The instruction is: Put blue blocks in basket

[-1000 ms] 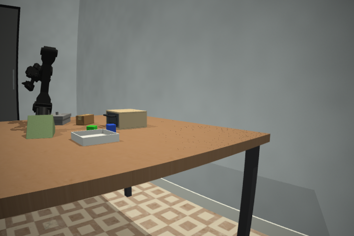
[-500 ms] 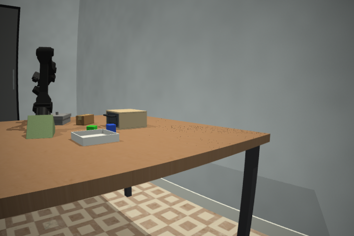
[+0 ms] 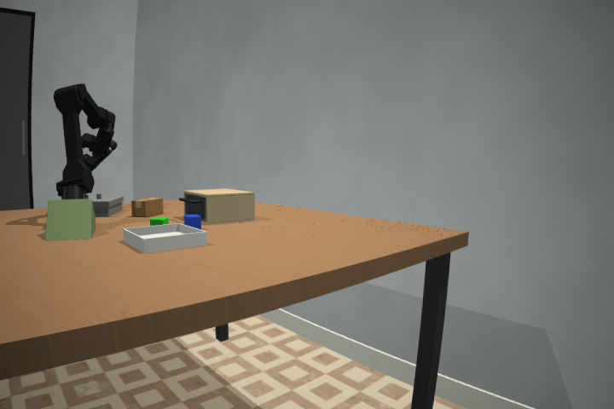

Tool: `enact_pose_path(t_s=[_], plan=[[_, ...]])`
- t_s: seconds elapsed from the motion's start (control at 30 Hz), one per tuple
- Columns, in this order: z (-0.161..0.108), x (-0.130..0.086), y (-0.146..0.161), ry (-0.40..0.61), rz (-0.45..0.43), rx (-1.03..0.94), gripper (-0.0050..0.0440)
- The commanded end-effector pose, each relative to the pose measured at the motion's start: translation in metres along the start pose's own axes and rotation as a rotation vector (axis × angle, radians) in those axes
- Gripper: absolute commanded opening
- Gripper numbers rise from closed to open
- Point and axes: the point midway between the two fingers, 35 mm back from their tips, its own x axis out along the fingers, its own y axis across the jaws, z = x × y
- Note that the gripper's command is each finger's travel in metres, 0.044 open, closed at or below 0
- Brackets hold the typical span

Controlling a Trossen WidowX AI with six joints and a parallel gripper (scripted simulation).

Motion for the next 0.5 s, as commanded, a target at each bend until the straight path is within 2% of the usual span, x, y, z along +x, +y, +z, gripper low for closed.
enact_pose_path(t_s=[0.0, 0.1, 0.17, 0.43, 0.47], plan=[[-0.043, -0.01, -0.01, 0.075, 0.027, 0.058, 0.0284], [-0.066, -0.018, -0.02, 0.075, 0.027, 0.058, 0.0284], [-0.066, -0.018, -0.02, 0.075, 0.027, 0.058, 0.0284], [-0.13, -0.065, -0.026, 0.462, 0.019, 0.426, 0.0284], [-0.138, -0.071, -0.027, 0.466, 0.019, 0.43, 0.0284]])
